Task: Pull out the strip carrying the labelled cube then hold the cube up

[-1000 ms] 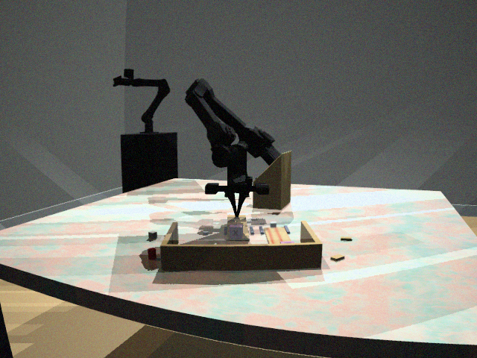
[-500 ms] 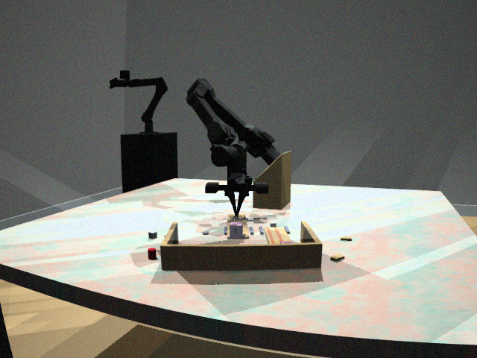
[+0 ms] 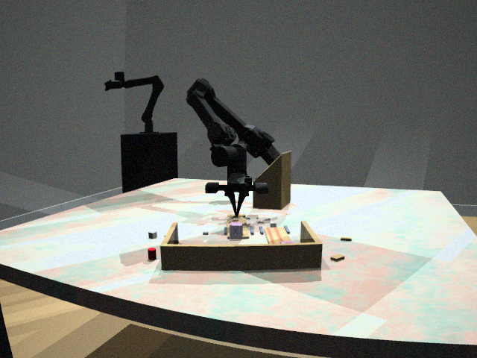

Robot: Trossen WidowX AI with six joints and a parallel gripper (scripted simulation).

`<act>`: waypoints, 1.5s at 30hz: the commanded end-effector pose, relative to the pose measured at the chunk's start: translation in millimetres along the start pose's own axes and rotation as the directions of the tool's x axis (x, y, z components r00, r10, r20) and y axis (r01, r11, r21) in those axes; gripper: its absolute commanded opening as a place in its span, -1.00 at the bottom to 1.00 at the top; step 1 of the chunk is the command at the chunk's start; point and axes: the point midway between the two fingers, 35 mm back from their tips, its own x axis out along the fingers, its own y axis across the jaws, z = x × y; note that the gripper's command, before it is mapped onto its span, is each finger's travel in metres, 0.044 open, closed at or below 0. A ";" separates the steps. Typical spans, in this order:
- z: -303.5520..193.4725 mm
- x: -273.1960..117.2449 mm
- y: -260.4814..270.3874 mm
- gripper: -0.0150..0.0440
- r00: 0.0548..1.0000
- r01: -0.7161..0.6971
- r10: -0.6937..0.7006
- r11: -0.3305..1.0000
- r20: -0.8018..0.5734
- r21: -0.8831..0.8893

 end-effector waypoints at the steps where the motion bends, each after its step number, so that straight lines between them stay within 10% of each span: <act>1: -9.4 4.3 2.3 -0.49 1.000 -0.008 0.008 1.000 -0.029 -0.006; 18: 2.7 -41.7 -0.6 -0.49 1.000 -0.009 0.009 1.000 -0.028 -0.005; 35: 77.1 -46.8 -1.6 1.00 1.000 -0.006 0.009 0.991 -0.025 0.133; 45: 120.3 -51.4 -3.9 1.00 1.000 -0.006 0.009 0.991 -0.023 0.135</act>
